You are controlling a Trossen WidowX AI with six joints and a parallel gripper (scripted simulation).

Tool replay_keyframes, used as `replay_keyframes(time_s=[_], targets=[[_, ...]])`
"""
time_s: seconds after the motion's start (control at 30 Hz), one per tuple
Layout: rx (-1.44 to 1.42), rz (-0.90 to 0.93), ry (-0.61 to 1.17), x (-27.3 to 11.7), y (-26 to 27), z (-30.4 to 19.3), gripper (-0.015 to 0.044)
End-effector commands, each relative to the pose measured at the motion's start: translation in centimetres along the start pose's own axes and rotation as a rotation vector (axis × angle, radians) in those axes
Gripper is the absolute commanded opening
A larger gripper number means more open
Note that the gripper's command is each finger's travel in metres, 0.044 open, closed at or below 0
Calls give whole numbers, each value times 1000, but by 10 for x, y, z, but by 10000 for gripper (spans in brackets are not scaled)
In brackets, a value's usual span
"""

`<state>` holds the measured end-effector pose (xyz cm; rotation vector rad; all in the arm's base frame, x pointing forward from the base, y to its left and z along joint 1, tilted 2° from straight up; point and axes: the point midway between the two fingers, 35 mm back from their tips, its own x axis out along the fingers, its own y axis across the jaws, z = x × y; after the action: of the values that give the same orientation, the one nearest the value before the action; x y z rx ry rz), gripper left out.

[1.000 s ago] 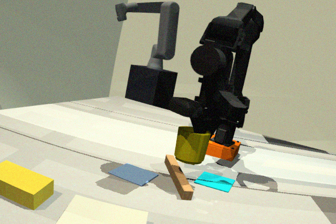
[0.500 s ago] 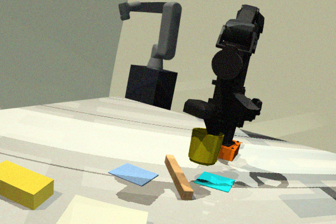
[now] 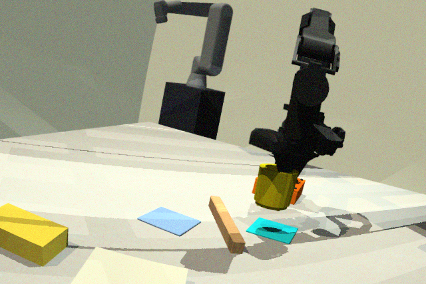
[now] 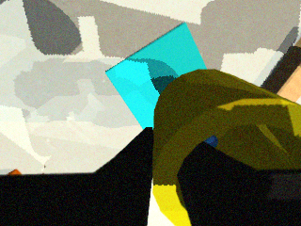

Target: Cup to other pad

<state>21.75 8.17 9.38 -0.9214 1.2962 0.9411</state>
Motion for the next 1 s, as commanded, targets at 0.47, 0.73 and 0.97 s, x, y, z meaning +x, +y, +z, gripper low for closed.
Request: replay_keyframes(time_s=[0.47,0.73,0.97], targets=[[3,1,3,7,18,6,0],[3,1,3,17,19,6,0],[3,1,3,27,19,6,0]])
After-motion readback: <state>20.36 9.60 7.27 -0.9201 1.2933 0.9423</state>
